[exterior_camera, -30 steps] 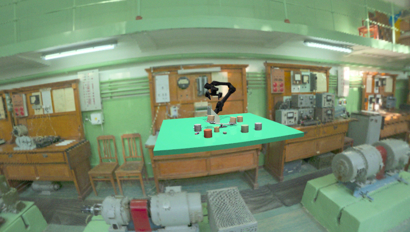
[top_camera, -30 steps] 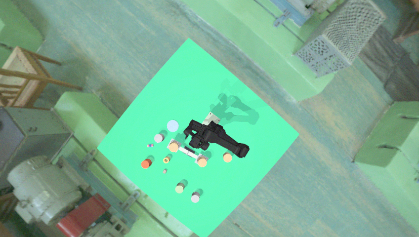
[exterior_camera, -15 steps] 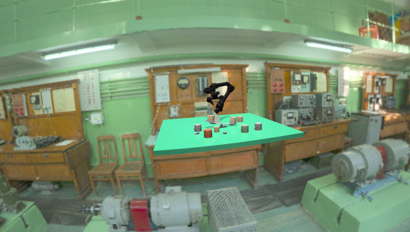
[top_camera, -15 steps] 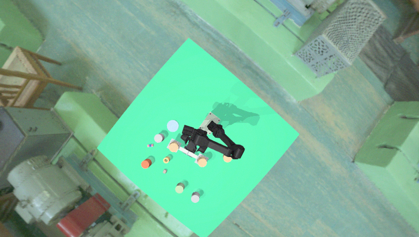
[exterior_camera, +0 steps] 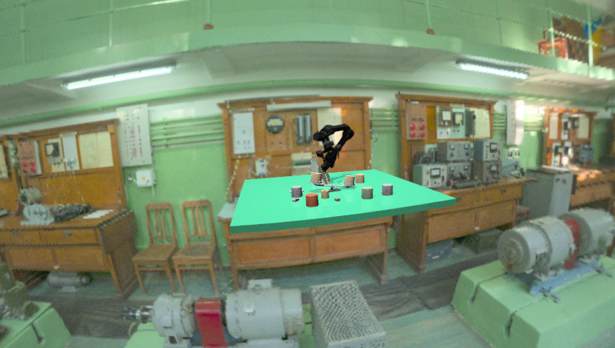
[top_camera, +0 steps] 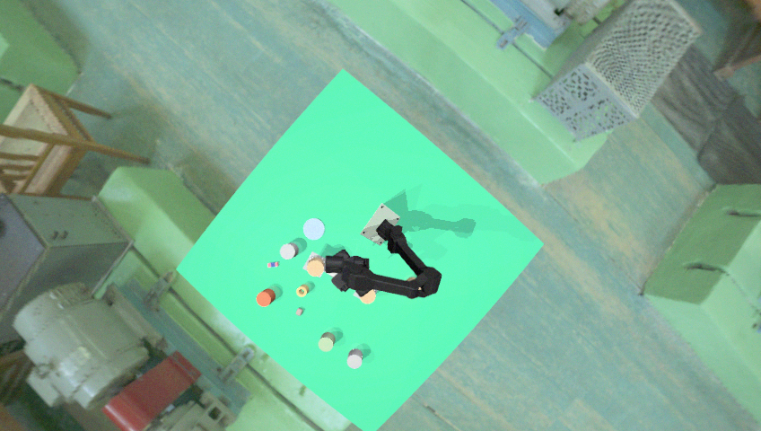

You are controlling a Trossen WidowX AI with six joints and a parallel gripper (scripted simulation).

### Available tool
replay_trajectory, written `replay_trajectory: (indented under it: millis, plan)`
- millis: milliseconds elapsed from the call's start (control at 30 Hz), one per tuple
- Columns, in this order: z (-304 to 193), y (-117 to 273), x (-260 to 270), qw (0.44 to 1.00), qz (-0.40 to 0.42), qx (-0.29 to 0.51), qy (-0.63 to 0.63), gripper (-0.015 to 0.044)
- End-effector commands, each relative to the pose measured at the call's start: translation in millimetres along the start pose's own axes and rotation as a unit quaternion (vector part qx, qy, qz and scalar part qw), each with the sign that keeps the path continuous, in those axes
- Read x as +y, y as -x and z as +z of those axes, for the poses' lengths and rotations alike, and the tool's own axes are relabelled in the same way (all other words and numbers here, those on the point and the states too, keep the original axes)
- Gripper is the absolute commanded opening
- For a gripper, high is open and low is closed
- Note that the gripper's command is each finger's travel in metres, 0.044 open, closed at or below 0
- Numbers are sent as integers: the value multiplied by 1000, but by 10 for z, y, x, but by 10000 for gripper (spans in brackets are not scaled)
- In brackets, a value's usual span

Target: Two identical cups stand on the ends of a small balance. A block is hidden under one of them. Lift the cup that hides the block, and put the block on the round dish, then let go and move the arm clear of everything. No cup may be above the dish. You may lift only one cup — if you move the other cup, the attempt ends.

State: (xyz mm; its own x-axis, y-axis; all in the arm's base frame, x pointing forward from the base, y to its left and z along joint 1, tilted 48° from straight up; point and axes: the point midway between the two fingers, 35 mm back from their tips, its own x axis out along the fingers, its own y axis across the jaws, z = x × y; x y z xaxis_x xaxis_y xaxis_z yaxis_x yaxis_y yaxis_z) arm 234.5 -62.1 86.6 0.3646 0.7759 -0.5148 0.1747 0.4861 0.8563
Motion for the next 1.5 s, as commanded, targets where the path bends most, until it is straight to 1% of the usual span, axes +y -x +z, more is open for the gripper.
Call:
replay_trajectory:
  millis: [0,267,533,833,1133,1233,1400,1467]
  plan:
    - [24,-83,78,999,-13,24,-39,440]
    - [46,-300,264,983,-48,69,-161,440]
    - [47,-519,475,950,-91,98,-282,440]
    - [0,-774,730,894,-148,113,-407,440]
    - [-103,-1030,1000,822,-207,107,-519,440]
    - [-125,-1070,1043,810,-217,105,-535,440]
    - [-130,-1080,1040,810,-217,105,-535,440]
    - [-165,-1160,1020,810,-217,105,-535,440]
